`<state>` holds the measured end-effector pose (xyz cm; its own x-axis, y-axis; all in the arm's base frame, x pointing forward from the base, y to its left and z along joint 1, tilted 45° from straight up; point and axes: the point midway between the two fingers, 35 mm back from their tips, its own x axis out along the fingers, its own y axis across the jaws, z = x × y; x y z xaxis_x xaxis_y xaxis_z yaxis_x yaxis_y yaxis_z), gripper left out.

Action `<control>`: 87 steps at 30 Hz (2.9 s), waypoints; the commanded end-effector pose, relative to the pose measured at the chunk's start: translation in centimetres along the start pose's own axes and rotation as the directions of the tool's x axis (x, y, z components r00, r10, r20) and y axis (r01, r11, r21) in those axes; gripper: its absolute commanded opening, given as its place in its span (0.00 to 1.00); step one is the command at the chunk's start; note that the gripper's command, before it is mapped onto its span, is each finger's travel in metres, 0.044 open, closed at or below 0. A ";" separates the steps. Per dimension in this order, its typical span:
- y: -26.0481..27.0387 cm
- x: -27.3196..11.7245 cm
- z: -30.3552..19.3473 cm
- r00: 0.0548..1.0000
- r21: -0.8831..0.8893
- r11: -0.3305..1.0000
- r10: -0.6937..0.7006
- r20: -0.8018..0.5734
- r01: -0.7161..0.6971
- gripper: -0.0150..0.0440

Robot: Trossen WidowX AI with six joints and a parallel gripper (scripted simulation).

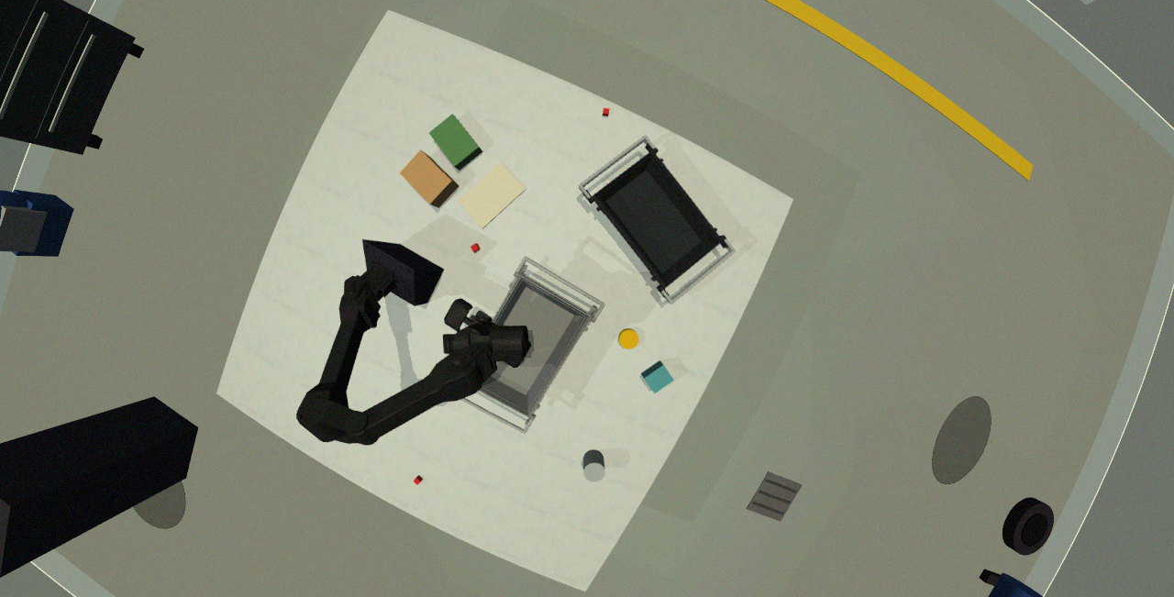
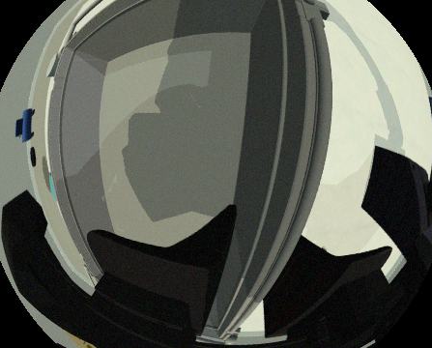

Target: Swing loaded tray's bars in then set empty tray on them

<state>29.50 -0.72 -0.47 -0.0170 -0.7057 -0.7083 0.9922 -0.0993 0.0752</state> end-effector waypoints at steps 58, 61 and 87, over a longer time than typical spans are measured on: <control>-0.6 1.5 0.3 1.000 -0.004 1.000 -0.029 0.000 0.029 0.25; -0.6 1.5 0.3 1.000 -0.004 1.000 -0.029 0.000 0.029 0.25; -0.6 1.5 0.3 1.000 -0.004 1.000 -0.029 0.000 0.029 0.25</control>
<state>29.38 -1.25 -1.05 -0.0124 -0.7050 -0.7091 0.9923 -0.0963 0.0784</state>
